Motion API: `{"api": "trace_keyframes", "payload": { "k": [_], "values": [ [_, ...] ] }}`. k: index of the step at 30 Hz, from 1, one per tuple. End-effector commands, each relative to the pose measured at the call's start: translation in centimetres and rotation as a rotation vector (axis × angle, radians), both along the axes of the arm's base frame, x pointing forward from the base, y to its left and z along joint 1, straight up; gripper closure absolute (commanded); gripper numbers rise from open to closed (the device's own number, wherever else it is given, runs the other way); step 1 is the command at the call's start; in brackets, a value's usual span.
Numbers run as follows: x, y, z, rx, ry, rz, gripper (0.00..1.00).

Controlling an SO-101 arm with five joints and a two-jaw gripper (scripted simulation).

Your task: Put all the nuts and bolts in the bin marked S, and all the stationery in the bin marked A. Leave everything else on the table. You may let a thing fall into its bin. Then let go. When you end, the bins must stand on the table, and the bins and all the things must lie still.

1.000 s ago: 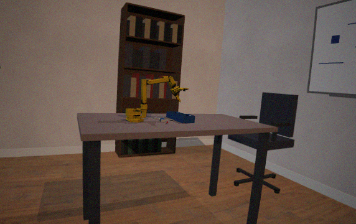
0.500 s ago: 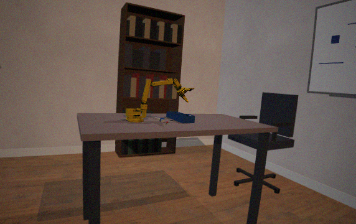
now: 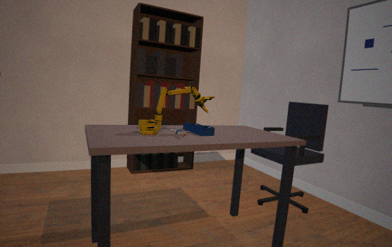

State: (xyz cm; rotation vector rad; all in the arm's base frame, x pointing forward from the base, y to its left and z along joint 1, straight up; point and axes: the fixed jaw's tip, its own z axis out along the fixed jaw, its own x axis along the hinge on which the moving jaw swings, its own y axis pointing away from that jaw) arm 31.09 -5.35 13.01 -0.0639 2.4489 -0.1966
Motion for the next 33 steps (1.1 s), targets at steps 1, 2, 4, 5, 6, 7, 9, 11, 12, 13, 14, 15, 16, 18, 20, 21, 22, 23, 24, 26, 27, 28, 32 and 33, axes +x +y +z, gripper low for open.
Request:
{"api": "trace_keyframes", "payload": {
  "k": [1, 2, 4, 5, 6, 7, 9, 11, 12, 13, 14, 15, 16, 18, 20, 21, 22, 23, 24, 26, 27, 28, 32, 33],
  "values": [
    [0.4, -0.5, 1.5, -0.021, -0.064, -0.002, 0.00],
    [0.4, -0.5, 1.5, -0.021, -0.064, -0.002, 0.00],
    [0.4, -0.5, 1.5, -0.021, -0.064, -0.002, 0.00],
    [0.4, -0.5, 1.5, -0.021, -0.064, -0.002, 0.00],
    [0.4, -0.5, 1.5, -0.021, -0.064, -0.002, 0.00],
    [0.4, -0.5, 1.5, -0.021, -0.064, -0.002, 0.00],
    [0.5, -0.5, 1.7, -0.022, -0.071, -0.002, 0.00],
    [0.5, -0.5, 1.7, -0.022, -0.071, -0.002, 0.00],
    [0.5, -0.5, 1.7, -0.022, -0.071, -0.002, 0.00],
    [0.5, -0.5, 1.7, -0.022, -0.071, -0.002, 0.00],
    [0.5, -0.5, 1.7, -0.022, -0.071, -0.002, 0.00],
    [0.5, -0.5, 1.7, -0.022, -0.071, -0.002, 0.00],
    [0.5, -0.5, 1.7, -0.022, -0.071, -0.002, 0.00],
    [0.5, -0.5, 1.7, -0.022, -0.071, -0.002, 0.00],
    [0.5, -0.5, 1.7, -0.022, -0.071, -0.002, 0.00],
    [0.5, -0.5, 1.7, -0.022, -0.071, -0.002, 0.00],
    [0.5, -0.5, 1.7, -0.022, -0.071, -0.002, 0.00],
    [0.5, -0.5, 1.7, -0.022, -0.071, -0.002, 0.00],
    [0.5, -0.5, 1.7, -0.022, -0.071, -0.002, 0.00],
    [0.5, -0.5, 1.7, -0.022, -0.071, -0.002, 0.00],
    [0.5, -0.5, 1.7, -0.022, -0.070, -0.002, 0.00],
    [0.5, -0.5, 1.6, -0.021, -0.067, -0.002, 0.00],
    [0.5, -0.5, 1.0, -0.017, -0.045, -0.002, 0.00],
    [0.5, -0.5, 0.7, -0.015, -0.036, -0.002, 0.00]
  ]
}}
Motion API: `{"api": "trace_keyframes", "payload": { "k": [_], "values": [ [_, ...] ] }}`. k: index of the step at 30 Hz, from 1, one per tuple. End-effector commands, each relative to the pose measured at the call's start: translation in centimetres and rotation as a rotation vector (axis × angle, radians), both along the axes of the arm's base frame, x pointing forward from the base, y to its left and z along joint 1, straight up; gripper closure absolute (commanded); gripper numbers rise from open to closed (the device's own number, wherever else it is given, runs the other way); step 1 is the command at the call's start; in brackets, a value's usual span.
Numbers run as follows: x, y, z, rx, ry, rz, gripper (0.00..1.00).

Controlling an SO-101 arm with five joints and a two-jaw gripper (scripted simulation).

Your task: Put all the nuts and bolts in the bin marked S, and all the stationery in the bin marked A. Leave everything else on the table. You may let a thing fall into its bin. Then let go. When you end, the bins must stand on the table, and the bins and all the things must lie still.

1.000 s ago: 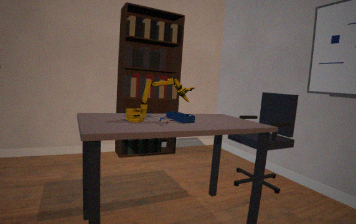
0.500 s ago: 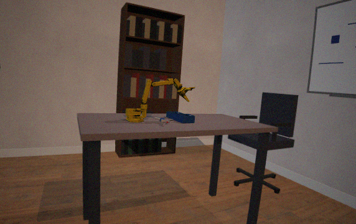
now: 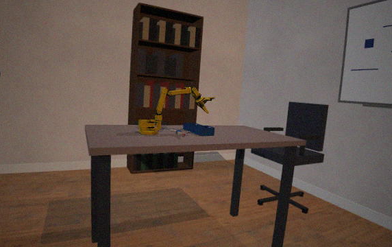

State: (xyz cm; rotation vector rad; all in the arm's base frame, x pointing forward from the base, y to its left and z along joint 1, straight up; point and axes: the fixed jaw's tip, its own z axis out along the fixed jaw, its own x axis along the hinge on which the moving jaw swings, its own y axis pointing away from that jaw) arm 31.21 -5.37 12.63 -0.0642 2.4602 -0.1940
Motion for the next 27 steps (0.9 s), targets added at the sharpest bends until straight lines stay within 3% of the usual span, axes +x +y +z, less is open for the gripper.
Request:
{"api": "trace_keyframes", "payload": {
  "k": [1, 16, 27],
  "values": [
    [0.4, -0.5, 0.8, -0.015, -0.037, -0.002, 0.00],
    [0.3, -0.4, -3.7, 0.016, 0.114, -0.001, 0.00],
    [0.2, -0.4, -4.3, 0.021, 0.137, -0.001, 0.00]
  ]
}}
